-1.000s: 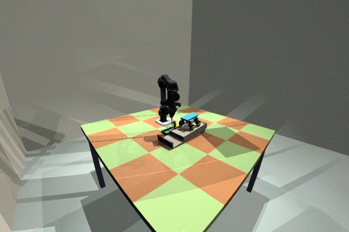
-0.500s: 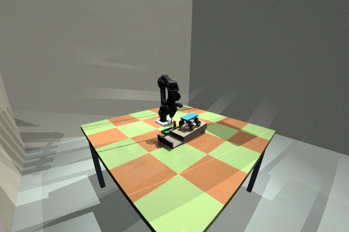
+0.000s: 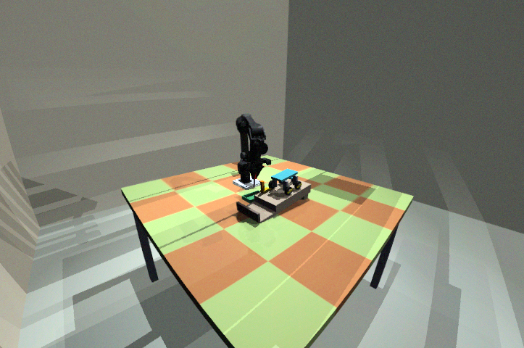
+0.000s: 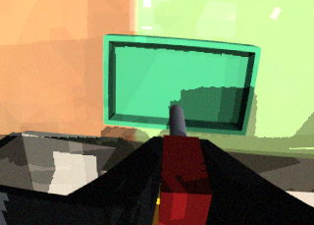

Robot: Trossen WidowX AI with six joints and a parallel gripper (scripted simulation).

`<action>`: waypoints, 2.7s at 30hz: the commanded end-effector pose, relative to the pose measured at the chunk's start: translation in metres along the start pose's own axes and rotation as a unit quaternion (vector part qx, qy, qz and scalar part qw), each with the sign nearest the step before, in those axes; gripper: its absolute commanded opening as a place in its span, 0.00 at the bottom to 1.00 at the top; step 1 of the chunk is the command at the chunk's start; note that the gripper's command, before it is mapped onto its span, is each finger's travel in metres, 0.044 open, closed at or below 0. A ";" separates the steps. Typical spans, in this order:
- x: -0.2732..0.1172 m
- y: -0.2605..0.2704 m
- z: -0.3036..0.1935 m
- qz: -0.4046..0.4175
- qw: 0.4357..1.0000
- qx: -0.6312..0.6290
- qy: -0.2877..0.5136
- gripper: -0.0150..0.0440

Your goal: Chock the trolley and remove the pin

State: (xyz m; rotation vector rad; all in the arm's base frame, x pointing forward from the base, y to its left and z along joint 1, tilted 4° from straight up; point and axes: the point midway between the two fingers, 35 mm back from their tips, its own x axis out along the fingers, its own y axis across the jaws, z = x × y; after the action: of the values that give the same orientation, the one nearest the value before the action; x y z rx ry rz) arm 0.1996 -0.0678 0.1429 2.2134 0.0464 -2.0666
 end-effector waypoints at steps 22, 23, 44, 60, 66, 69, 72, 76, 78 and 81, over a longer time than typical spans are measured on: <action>0.061 0.027 0.001 0.076 0.997 0.003 0.002 0.25; 0.061 0.027 0.001 0.076 0.997 0.003 0.002 0.25; 0.065 0.013 0.001 0.075 0.997 0.003 0.002 0.58; 0.069 0.002 0.001 0.074 0.997 0.003 0.002 0.58; 0.072 -0.002 0.001 0.074 0.997 0.003 0.002 0.58; 0.073 -0.003 0.000 0.074 0.997 0.003 0.002 0.58; 0.074 -0.005 0.000 0.074 0.997 0.003 0.002 0.58; 0.075 -0.008 0.000 0.074 0.997 0.003 0.002 0.58; 0.076 -0.009 0.000 0.074 0.997 0.003 0.002 0.58; 0.077 -0.010 0.000 0.074 0.997 0.003 0.002 0.58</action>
State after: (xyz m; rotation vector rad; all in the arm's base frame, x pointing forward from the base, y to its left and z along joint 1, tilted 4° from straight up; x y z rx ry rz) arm 0.2040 -0.0626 0.0669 2.1542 -0.1077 -1.9861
